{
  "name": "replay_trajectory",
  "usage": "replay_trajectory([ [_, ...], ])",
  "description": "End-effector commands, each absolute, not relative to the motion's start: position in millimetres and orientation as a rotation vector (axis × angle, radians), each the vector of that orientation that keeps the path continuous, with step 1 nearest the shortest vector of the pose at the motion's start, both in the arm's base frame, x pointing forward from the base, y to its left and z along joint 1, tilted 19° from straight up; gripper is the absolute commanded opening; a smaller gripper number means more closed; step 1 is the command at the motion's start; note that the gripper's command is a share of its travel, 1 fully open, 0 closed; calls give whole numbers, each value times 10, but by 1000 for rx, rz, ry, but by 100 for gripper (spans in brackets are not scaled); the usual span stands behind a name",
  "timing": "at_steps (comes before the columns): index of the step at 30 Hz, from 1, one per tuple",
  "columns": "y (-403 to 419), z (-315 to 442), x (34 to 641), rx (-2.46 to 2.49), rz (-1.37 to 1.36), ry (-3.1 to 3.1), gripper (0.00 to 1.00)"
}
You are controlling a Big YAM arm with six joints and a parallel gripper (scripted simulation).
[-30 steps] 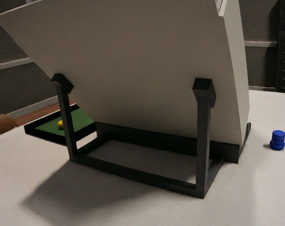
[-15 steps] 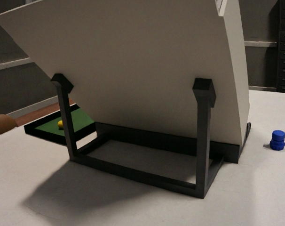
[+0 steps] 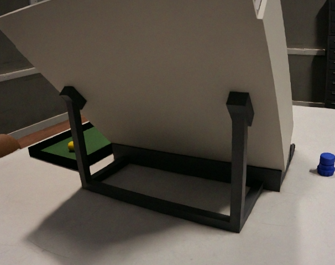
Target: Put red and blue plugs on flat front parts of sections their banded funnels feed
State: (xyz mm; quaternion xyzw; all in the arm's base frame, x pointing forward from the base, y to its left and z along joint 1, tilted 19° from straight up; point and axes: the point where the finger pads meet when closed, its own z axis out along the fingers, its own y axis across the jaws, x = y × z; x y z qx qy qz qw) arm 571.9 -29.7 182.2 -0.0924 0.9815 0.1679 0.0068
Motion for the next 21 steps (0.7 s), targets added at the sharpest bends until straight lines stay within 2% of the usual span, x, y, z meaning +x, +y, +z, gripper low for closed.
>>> replay_trajectory([
  [1,-304,1966,5820,-285,505,3030,56],
  [11,-305,1970,5821,-286,504,3030,56],
  [21,-483,2302,5828,-286,491,3010,56],
])
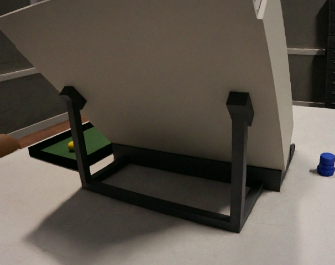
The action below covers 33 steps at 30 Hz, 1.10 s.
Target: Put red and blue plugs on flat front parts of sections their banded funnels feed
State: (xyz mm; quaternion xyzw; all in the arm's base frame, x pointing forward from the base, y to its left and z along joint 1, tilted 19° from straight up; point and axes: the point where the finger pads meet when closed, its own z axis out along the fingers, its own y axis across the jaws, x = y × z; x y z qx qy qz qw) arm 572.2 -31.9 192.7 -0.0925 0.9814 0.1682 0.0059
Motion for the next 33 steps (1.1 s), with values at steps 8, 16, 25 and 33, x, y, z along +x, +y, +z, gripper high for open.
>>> replay_trajectory([
  [8,-388,2324,5804,-315,501,3026,56],
  [16,-439,2259,5688,-298,505,3034,56],
  [25,-537,2239,5500,-283,499,3029,56],
  [33,-613,2194,5023,-284,498,3031,56],
])
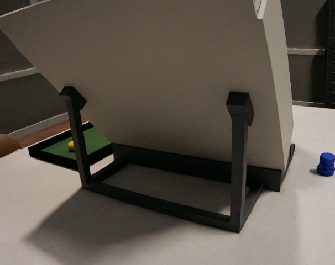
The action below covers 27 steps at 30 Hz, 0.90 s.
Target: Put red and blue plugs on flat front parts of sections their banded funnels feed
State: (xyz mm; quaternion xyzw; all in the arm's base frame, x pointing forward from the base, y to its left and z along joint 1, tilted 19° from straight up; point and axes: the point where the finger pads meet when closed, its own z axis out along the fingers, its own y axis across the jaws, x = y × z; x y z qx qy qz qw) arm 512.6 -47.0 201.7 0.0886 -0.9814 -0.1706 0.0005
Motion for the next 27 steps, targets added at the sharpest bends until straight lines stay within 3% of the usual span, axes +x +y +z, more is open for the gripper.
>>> replay_trajectory([
  [1,-624,2188,4951,294,-517,-3143,56],
  [16,-751,2117,4150,294,-515,-3139,56],
  [27,-716,2088,4125,316,-522,-3122,56],
])
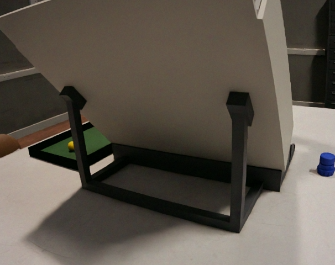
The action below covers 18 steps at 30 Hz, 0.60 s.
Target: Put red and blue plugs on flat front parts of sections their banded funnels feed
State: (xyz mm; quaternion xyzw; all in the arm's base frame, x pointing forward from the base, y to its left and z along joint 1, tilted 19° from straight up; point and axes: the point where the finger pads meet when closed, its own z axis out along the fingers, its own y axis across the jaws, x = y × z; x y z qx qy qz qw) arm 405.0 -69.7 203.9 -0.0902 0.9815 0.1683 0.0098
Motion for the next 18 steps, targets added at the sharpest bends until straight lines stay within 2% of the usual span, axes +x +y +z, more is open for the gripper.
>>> replay_trajectory([
  [1,-712,2080,4114,-307,510,3045,56],
  [18,-593,1958,3749,-229,504,2957,56],
])
